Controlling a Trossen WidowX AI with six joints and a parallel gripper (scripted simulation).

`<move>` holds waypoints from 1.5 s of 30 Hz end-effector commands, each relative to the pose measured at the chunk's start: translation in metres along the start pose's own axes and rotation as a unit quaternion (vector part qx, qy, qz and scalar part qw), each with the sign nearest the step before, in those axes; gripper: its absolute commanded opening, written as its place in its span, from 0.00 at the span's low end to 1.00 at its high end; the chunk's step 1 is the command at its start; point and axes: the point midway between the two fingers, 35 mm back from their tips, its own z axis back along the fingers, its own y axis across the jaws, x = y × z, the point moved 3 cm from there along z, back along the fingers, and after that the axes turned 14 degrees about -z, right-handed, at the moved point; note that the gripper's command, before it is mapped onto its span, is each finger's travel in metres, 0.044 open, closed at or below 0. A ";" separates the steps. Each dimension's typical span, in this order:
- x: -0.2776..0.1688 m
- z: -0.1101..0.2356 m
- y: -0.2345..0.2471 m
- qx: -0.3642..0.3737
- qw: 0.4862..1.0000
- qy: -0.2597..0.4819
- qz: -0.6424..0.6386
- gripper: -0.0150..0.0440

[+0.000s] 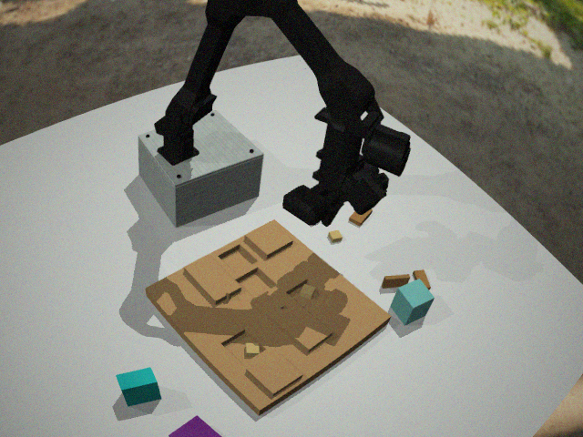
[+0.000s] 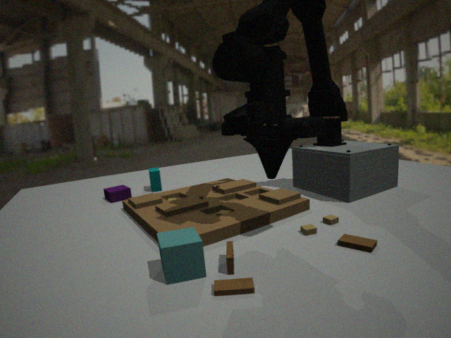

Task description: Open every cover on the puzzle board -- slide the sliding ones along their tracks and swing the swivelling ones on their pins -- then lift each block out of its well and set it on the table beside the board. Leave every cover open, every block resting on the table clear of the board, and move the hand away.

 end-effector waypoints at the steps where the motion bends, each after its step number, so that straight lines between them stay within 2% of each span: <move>1: 0.018 0.001 -0.016 -0.002 0.999 -0.001 0.041 0.25; 23: 0.086 0.001 -0.111 -0.006 0.973 0.001 0.230 0.25; 45: 0.119 -0.001 -0.219 -0.007 0.922 0.003 0.387 0.25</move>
